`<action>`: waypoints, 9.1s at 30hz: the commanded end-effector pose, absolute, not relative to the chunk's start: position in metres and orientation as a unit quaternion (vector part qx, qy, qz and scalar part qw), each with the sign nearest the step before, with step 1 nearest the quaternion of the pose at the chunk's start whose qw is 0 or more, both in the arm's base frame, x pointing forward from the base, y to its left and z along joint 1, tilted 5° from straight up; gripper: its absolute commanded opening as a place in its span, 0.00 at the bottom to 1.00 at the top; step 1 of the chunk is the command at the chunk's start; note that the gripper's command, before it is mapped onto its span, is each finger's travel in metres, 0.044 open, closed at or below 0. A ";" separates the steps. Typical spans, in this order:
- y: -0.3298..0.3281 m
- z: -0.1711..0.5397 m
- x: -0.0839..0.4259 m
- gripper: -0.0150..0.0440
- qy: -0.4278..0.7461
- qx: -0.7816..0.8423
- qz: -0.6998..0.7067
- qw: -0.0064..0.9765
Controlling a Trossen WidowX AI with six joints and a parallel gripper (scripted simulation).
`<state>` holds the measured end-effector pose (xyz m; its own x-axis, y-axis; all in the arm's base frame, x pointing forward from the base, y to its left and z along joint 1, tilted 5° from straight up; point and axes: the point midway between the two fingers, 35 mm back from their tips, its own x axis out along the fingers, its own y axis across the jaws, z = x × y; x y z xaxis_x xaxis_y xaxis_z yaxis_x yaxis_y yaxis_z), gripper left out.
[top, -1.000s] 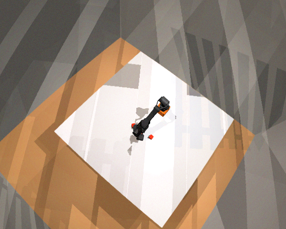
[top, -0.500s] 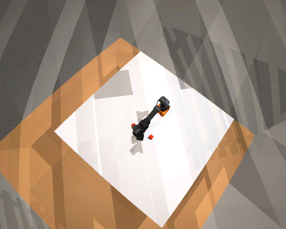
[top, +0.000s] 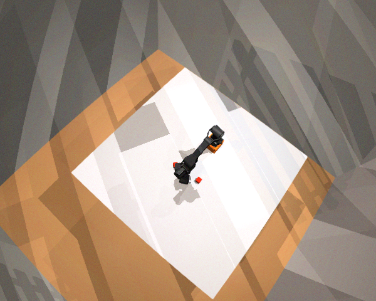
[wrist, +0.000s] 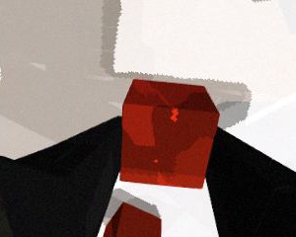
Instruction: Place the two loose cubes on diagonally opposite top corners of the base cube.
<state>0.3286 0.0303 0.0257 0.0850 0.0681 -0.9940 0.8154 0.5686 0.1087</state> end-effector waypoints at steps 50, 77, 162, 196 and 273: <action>0.053 0.099 0.315 0.43 0.667 0.216 -0.153 0.696; 0.120 0.076 0.297 0.43 0.641 -0.199 0.241 0.701; 0.140 0.055 0.290 0.60 0.594 -0.307 0.344 0.660; 0.043 0.084 0.323 0.70 0.590 -0.325 0.350 0.651; -0.073 0.005 0.331 0.43 0.582 -0.343 0.360 0.644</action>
<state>0.3282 -0.0714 -0.0052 0.0551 0.0646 -0.9964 -0.8646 0.5023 -0.0152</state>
